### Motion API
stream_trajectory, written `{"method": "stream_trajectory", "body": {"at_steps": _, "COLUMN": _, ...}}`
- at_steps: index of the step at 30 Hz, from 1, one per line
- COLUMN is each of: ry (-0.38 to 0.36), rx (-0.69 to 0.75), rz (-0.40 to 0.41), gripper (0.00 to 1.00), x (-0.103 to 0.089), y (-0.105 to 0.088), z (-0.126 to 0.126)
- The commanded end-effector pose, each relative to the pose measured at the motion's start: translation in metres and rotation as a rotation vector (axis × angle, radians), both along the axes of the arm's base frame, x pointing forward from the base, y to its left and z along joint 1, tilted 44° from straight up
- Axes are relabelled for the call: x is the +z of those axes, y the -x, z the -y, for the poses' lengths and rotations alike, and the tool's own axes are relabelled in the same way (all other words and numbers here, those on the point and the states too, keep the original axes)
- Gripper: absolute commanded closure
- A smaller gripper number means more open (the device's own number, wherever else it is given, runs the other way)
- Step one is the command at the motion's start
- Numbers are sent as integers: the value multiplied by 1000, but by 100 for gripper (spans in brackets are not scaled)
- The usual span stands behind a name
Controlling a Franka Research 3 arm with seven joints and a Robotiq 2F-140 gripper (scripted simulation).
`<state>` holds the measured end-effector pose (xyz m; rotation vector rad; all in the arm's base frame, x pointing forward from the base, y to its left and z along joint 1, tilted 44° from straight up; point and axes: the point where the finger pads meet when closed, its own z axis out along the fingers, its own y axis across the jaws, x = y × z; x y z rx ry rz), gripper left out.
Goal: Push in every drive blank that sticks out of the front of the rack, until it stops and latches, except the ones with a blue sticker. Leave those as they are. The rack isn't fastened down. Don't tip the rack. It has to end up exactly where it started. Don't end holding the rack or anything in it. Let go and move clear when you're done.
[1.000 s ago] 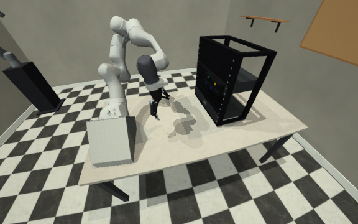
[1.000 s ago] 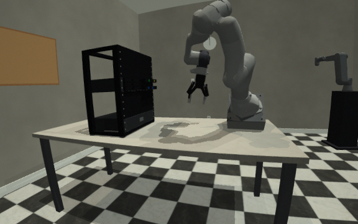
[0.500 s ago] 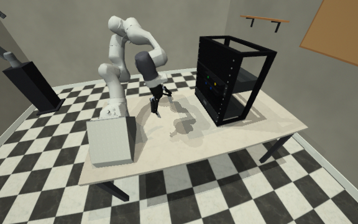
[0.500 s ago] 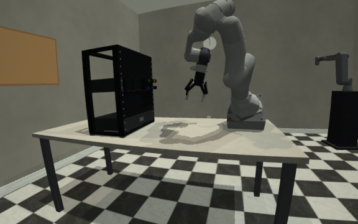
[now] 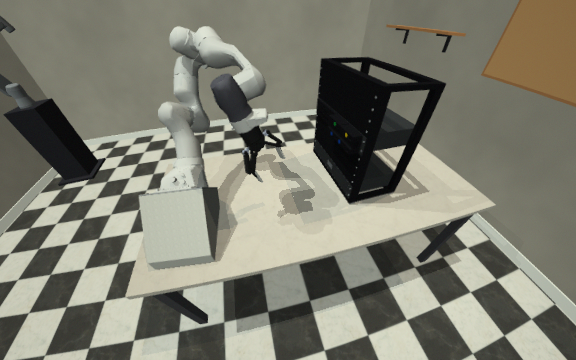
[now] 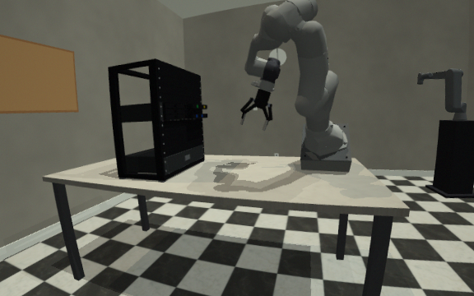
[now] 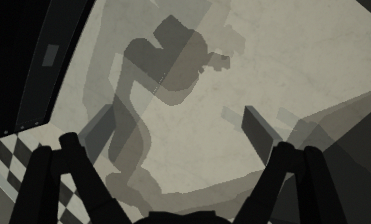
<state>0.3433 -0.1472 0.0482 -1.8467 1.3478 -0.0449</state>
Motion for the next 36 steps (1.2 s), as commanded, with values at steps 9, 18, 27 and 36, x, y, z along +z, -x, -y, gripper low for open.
{"method": "stream_trajectory", "body": {"at_steps": 9, "ry": -102, "rx": -258, "rz": -64, "gripper": 0, "x": 31, "y": -20, "z": 25}}
{"method": "stream_trajectory", "body": {"at_steps": 18, "ry": -173, "rx": -390, "rz": -66, "gripper": 0, "x": 53, "y": -33, "z": 39}}
{"method": "stream_trajectory", "body": {"at_steps": 27, "ry": -282, "rx": -538, "rz": -62, "gripper": 0, "x": 81, "y": -47, "z": 53}}
{"method": "stream_trajectory", "body": {"at_steps": 36, "ry": -394, "rx": -653, "rz": -59, "gripper": 0, "x": 105, "y": -57, "z": 64}}
